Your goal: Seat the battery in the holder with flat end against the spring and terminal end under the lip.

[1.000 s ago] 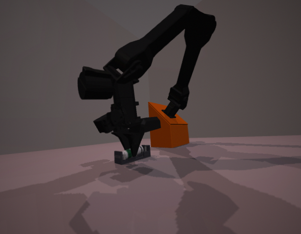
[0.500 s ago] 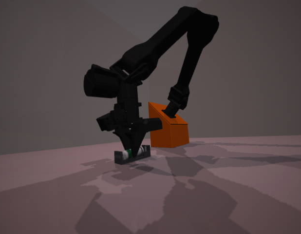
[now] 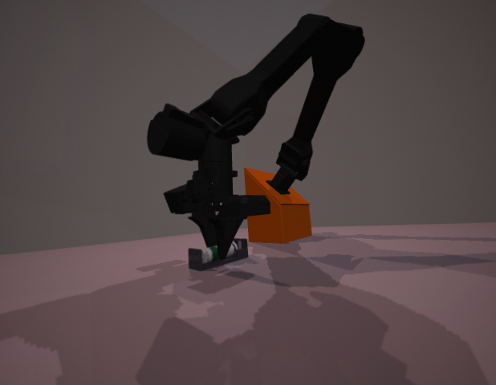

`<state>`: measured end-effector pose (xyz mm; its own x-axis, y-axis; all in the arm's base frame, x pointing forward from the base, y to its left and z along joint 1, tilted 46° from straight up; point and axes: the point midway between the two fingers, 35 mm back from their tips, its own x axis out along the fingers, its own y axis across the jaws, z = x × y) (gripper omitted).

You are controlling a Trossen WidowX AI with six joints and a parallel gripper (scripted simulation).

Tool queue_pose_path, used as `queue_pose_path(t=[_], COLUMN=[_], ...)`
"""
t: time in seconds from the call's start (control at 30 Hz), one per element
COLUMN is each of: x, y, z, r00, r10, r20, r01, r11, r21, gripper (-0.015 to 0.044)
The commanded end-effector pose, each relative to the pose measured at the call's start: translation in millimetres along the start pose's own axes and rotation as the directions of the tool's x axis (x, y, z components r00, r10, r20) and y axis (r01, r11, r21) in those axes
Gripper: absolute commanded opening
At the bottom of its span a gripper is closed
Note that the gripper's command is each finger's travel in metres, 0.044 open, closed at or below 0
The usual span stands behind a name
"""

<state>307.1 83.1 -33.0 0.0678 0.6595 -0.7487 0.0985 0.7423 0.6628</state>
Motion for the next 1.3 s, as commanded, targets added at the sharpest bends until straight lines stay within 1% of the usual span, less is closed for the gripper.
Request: queue_pose_path(t=[0.0,1.0,1.13,1.27], x=[1,1,1,-1], y=[1,2,2,1], z=[-1,-14,-14,-14], r00=[1.0,1.0,1.0,1.0], r10=[0.0,0.001,0.001,0.001], r20=[0.005,0.029,0.029,0.029], r01=[0.0,-0.001,-0.001,-0.001], r11=[1.0,1.0,1.0,1.0], r21=[-0.005,-0.004,-0.004,-0.004], gripper=[0.0073,0.0073,0.0175,0.0175])
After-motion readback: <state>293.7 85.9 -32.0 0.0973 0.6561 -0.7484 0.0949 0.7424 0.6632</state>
